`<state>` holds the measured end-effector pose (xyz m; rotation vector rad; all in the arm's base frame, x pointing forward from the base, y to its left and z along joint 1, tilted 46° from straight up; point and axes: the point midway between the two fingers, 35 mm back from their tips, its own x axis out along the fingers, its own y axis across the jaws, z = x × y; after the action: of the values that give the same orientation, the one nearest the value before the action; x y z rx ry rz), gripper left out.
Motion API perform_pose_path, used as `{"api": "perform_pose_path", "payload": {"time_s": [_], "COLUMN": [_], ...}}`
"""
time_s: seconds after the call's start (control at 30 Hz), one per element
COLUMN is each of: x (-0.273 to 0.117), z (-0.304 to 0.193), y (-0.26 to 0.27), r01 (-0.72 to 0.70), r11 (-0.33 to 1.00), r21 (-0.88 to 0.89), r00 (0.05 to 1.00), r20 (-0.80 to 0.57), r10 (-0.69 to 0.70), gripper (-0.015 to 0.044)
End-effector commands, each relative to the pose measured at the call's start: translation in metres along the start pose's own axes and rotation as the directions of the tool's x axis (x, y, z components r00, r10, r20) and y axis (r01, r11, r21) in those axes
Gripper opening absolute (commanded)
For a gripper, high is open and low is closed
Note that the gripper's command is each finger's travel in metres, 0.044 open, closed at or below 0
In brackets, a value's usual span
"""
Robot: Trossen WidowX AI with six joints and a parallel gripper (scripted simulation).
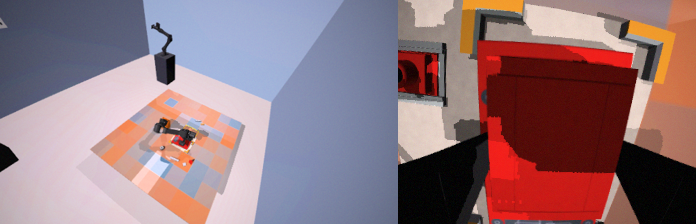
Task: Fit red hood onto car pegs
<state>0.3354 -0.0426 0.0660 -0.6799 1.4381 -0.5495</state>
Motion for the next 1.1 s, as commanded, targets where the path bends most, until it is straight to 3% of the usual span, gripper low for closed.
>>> {"api": "perform_pose_path", "payload": {"time_s": [0.0,1.07], "x": [-0.0018,0.003], "z": [-0.0001,0.0001], "y": [-0.0004,-0.0004], "r01": [0.002,0.002], "r11": [1.0,1.0], "r21": [-0.001,-0.001], "r00": [1.0,1.0], "r20": [-0.001,-0.001], "r10": [-0.002,-0.002], "gripper": [0.0,0.0]}}
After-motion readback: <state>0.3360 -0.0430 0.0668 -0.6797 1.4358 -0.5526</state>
